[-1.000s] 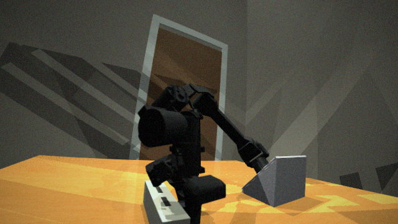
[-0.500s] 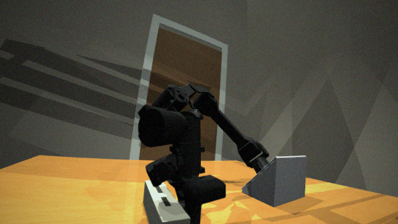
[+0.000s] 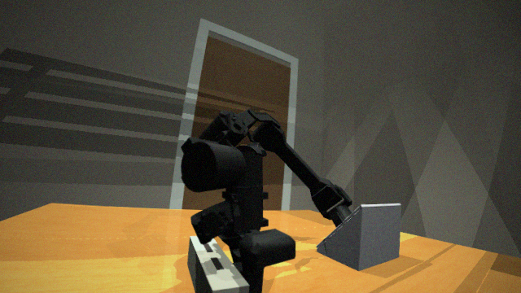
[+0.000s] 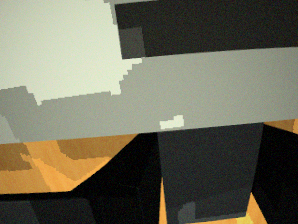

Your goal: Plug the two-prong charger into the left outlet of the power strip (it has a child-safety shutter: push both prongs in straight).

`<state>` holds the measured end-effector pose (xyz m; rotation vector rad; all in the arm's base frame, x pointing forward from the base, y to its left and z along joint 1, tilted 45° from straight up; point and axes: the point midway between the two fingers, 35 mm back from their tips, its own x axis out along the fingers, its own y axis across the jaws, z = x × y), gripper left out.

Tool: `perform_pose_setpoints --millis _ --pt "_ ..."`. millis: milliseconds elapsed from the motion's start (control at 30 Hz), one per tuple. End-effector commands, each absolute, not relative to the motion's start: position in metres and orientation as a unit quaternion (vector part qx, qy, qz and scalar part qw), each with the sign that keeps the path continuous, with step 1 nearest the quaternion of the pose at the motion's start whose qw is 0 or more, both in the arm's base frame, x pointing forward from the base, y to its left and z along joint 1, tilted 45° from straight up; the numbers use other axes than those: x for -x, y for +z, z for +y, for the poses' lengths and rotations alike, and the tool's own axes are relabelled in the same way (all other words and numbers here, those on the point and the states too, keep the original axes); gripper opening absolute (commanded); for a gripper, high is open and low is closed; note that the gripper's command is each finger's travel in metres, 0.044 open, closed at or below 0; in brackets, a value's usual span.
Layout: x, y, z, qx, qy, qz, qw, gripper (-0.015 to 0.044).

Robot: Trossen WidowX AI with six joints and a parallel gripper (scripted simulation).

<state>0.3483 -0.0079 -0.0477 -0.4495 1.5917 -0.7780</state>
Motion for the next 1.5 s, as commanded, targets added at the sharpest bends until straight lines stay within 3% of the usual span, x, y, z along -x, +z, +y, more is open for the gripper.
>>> perform_pose_setpoints --millis 0,1467 --pt "-0.3552 -0.0464 -0.0078 0.194 -0.338 0.679 0.622 0.0" --pt "-0.3478 -0.0486 -0.0081 0.193 -0.337 0.689 0.612 0.0"
